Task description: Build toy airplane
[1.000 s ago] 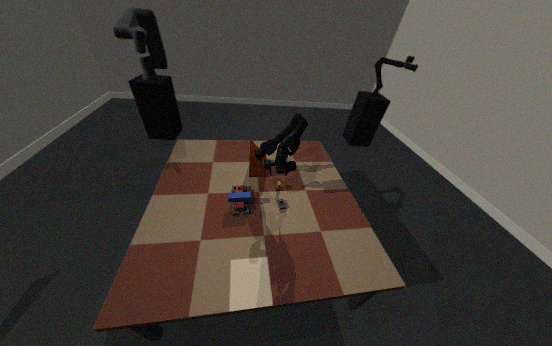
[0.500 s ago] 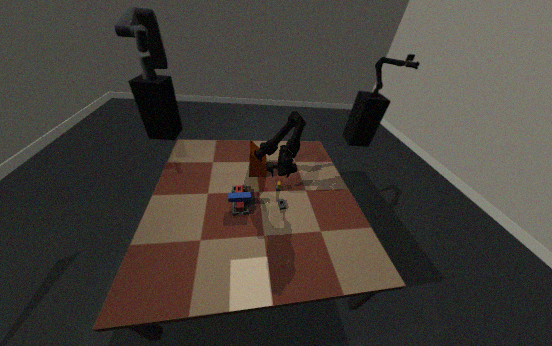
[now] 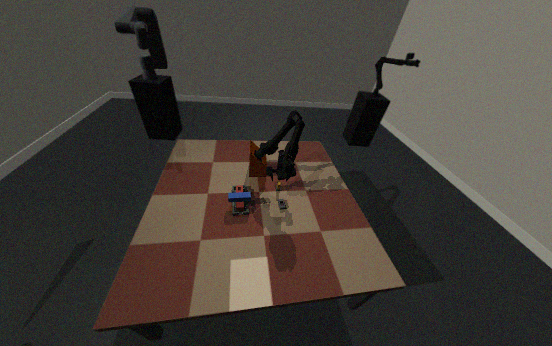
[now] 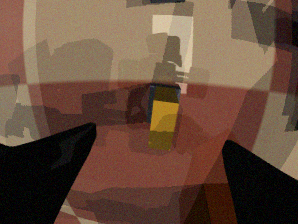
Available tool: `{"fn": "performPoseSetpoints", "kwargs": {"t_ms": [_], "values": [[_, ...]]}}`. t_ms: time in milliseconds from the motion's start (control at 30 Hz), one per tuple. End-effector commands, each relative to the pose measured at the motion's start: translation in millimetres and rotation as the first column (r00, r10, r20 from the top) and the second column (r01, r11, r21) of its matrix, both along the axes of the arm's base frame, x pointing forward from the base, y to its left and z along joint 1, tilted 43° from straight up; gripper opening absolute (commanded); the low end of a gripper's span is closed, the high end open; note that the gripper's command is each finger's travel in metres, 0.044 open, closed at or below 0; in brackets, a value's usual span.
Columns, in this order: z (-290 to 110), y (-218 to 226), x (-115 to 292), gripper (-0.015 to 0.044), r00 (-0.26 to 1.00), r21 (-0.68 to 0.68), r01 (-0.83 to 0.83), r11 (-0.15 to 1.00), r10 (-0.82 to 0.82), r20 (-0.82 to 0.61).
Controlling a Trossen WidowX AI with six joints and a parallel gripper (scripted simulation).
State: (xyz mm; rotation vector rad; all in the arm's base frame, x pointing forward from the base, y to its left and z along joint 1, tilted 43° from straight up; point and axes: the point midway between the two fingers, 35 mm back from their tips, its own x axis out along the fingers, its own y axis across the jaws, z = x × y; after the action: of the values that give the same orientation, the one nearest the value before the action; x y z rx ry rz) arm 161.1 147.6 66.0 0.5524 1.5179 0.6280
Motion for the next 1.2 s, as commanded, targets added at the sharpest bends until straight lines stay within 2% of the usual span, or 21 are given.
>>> {"fn": "performPoseSetpoints", "kwargs": {"t_ms": [0,1067,1167], "values": [[-6,4,0,0.0440,1.000,-0.004,0.003,1.000,-0.003,-0.002],[-41,37,-3,0.0440,1.000,0.000,0.003,1.000,-0.003,-0.003],[-41,37,-3,0.0361,1.000,0.000,0.003,1.000,-0.003,-0.003]]}}
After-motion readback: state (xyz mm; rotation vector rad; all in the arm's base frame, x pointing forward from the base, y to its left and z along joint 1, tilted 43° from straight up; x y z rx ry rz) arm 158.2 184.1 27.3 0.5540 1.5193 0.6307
